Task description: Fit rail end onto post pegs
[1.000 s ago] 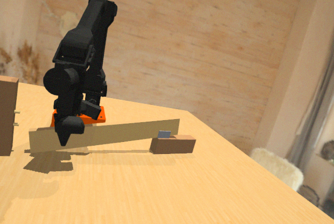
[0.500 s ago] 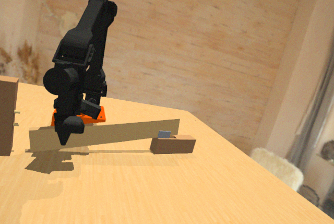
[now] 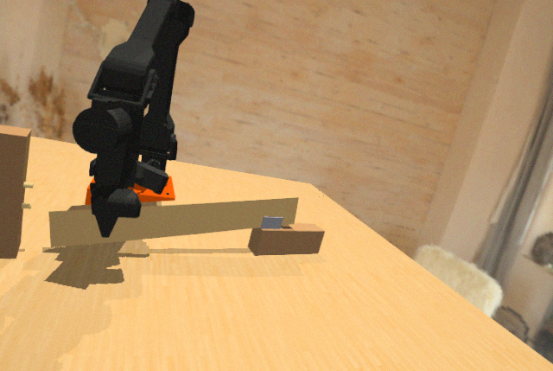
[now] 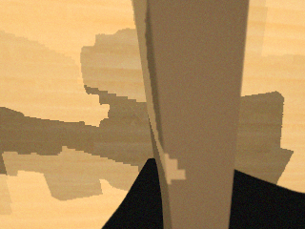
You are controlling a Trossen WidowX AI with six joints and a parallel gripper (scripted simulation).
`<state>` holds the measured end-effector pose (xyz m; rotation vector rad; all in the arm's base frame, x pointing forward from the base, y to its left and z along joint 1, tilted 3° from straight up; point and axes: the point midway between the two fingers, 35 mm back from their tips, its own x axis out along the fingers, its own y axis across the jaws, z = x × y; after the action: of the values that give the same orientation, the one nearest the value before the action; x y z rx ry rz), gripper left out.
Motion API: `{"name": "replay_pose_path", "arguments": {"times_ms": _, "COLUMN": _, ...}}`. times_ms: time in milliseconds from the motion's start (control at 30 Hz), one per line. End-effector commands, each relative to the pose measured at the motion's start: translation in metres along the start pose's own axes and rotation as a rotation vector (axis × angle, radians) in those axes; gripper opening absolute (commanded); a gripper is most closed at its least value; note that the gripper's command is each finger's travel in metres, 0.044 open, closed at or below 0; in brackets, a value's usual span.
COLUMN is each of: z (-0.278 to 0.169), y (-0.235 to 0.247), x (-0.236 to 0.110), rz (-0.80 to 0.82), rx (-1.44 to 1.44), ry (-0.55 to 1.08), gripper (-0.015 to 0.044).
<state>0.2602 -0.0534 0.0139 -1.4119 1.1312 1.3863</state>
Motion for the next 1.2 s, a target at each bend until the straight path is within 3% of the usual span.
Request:
{"name": "replay_pose_path", "arguments": {"times_ms": 0, "z": 0.0, "y": -0.004, "x": -0.006, "rz": -0.015, "rx": 0.001, "ry": -0.003, "gripper": 0.0}}
{"name": "replay_pose_path", "arguments": {"times_ms": 1167, "z": 0.0, "y": -0.005, "x": -0.024, "rz": -0.016, "rx": 0.001, "ry": -0.003, "gripper": 0.0}}
